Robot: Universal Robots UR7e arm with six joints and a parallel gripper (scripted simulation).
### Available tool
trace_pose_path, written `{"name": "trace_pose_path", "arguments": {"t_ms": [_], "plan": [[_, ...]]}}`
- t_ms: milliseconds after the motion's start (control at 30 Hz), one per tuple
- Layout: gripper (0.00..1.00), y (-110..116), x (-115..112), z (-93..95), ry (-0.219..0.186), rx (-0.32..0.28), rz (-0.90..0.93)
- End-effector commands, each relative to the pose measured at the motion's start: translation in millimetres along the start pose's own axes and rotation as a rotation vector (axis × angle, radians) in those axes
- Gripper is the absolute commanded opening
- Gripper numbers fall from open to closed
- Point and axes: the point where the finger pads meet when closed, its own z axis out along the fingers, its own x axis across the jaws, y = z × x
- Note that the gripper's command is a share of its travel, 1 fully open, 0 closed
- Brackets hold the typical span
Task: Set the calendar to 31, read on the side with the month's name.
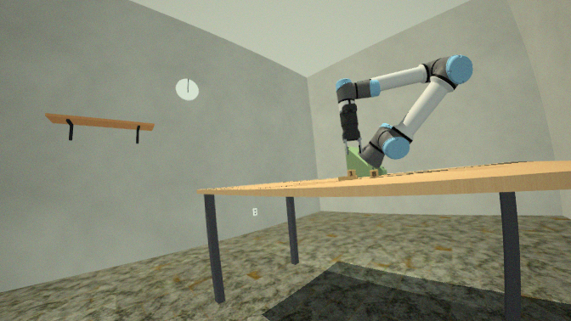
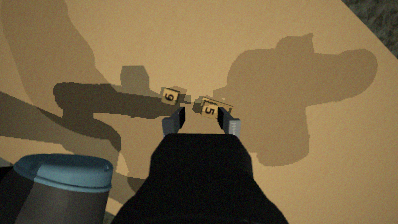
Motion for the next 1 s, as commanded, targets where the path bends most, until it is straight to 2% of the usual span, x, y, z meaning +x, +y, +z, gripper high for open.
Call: {"name": "trace_pose_path", "arguments": {"t_ms": [0, 200, 300, 367, 767, 867, 967], "plan": [[1.00, -4.3, -11.8, 3.8, -0.004, 0.001, -0.174], [1.00, -7.6, -20.3, 5.4, -0.003, 0.001, -0.318], [1.00, -8.0, -21.3, 5.6, -0.003, 0.001, -0.335], [1.00, -10.0, -26.9, 6.5, -0.003, 0.001, -0.431], [1.00, -13.9, -42.9, 9.9, -0.003, 0.002, -0.707], [1.00, -14.0, -43.6, 10.1, -0.003, 0.002, -0.721], [1.00, -15.1, -50.1, 11.5, -0.003, 0.002, -0.838]]}}
